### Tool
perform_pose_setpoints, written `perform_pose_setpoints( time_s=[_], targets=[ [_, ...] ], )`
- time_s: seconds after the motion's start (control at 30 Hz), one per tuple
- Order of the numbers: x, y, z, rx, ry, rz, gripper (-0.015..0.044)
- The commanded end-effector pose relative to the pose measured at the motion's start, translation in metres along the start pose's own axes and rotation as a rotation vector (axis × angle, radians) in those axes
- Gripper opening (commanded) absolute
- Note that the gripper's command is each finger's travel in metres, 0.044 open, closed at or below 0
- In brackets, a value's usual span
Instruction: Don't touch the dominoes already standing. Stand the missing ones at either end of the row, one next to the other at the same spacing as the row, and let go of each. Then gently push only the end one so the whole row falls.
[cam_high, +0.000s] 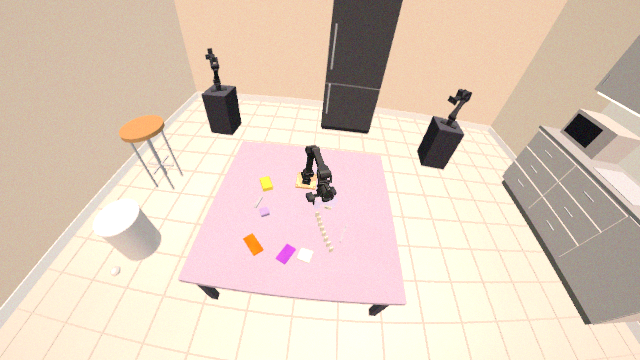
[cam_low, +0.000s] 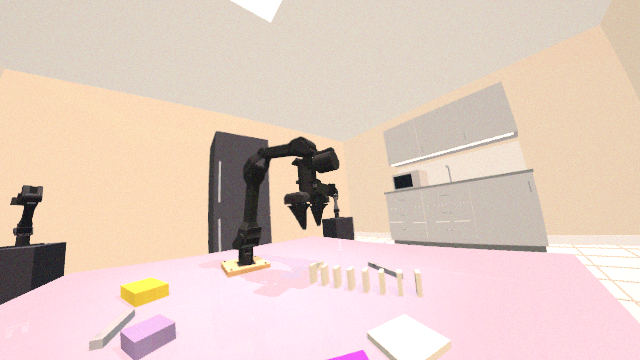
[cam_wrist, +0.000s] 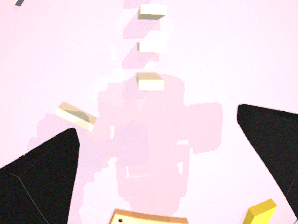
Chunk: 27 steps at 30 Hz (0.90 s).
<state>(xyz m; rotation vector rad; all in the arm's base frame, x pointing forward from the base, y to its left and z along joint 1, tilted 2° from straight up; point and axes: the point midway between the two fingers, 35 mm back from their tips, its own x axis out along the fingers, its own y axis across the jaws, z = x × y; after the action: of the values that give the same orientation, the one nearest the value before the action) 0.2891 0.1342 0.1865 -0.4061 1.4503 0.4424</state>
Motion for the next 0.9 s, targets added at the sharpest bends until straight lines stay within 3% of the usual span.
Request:
perform_pose_setpoints(
  time_s=[0.0, 0.17, 0.47, 0.73, 0.87],
  targets=[
    [0.026, 0.043, -0.007, -0.352, 0.022, 0.012, 0.0440],
    [0.066, 0.104, -0.030, -0.935, 0.018, 0.022, 0.0440],
    [0.069, 0.106, -0.030, -0.957, 0.018, 0.022, 0.0440],
    [0.127, 0.107, -0.032, -0.957, 0.018, 0.022, 0.0440],
    [0.132, 0.106, -0.031, -0.957, 0.018, 0.022, 0.0440]
  ],
)
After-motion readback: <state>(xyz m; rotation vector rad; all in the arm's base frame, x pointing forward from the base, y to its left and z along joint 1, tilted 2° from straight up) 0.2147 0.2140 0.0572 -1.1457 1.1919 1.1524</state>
